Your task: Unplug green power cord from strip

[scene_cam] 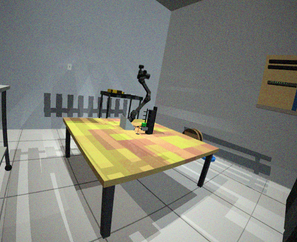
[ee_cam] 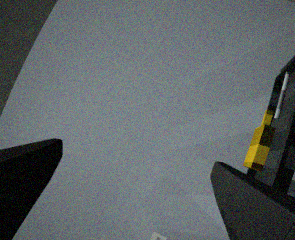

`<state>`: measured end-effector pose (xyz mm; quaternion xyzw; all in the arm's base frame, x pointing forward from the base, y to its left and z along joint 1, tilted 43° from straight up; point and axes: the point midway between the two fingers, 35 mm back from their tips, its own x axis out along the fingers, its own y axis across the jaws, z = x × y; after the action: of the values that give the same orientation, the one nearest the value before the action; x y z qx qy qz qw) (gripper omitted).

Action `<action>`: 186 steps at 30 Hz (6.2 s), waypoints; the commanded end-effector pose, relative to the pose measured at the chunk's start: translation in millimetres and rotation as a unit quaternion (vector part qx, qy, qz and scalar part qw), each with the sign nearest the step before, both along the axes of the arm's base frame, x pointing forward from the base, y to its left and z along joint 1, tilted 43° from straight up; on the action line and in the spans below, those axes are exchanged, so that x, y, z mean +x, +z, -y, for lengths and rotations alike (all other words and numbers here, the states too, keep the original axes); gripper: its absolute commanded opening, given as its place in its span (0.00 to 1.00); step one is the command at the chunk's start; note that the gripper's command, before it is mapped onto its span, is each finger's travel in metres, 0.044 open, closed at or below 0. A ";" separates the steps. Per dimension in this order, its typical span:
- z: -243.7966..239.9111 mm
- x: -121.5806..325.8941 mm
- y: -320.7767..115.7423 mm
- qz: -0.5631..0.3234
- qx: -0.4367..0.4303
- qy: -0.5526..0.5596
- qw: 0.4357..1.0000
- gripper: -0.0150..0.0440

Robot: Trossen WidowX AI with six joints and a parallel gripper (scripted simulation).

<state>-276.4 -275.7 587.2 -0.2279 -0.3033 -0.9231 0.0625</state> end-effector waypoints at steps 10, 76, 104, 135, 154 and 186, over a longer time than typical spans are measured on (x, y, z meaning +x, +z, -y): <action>58.9 29.5 -22.6 0.009 0.042 0.097 0.994 0.53; -206.8 501.0 -508.7 0.565 0.759 0.319 -0.059 0.53; -225.9 502.4 -492.5 0.567 0.760 0.313 -0.061 0.53; -244.7 502.7 -488.4 0.565 0.760 0.314 -0.061 0.35; -234.2 503.9 -497.1 0.565 0.760 0.315 -0.060 0.25; -216.8 503.0 -512.5 0.567 0.760 0.314 -0.061 0.83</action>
<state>226.3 -59.5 74.4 -0.6780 -0.6135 0.2839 -0.2887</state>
